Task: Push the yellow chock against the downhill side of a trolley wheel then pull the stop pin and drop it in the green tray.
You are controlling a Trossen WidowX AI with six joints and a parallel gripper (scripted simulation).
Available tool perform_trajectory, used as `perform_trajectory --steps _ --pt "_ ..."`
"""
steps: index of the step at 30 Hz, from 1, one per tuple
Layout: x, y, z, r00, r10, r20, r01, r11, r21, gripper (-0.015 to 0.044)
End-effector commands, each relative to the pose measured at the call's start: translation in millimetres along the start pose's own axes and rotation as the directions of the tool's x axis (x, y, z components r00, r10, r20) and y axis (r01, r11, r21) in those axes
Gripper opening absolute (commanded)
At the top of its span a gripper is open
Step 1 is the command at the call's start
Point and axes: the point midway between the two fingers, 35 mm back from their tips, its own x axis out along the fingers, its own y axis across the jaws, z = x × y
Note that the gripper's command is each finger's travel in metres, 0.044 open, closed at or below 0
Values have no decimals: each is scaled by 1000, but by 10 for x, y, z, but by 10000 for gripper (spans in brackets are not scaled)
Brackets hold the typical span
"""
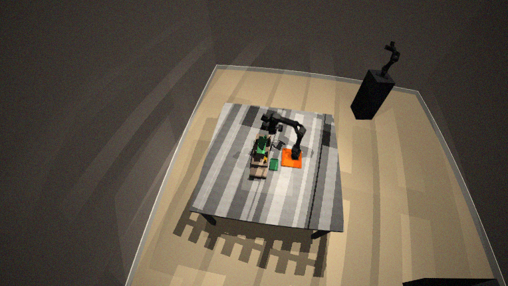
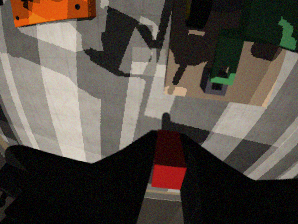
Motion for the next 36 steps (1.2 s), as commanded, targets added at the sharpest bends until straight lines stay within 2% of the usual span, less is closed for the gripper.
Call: perform_trajectory --steps 1,13,36 --pt "21 139 -2 1000 7 -3 -7 1000 -7 0" --pt "29 311 47 1000 9 -3 -9 1000 -7 0" --pt "-149 229 976 1000 8 4 -8 1000 -7 0"
